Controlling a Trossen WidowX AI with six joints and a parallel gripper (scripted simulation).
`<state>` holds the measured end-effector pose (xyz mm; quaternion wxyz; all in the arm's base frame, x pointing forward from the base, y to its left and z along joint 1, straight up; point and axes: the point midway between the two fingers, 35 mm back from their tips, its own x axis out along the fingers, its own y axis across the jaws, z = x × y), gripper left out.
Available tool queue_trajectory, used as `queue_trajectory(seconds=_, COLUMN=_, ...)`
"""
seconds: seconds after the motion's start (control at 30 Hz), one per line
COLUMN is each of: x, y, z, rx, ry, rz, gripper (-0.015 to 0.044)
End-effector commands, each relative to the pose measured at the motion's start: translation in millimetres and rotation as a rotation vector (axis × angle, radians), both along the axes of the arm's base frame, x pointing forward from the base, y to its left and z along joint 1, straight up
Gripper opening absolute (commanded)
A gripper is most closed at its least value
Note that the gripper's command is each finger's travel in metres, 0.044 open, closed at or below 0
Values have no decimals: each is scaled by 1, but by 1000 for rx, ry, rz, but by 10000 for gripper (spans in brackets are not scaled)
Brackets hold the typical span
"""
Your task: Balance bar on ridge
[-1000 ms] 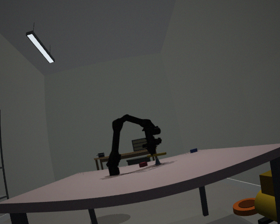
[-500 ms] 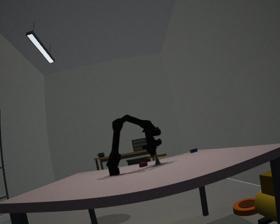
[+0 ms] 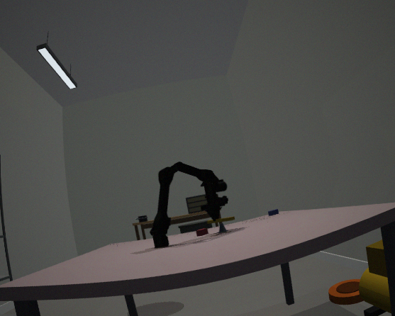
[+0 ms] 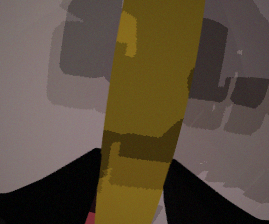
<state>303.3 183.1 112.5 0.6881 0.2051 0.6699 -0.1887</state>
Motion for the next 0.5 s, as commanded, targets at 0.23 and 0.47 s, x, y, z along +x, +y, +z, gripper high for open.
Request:
queue_trajectory(seconds=0.23, x=0, y=0, z=-2, rx=1, ry=4, rz=2, gripper=0)
queue_trajectory(seconds=0.47, x=0, y=0, z=-2, rx=1, ry=4, rz=2, gripper=0)
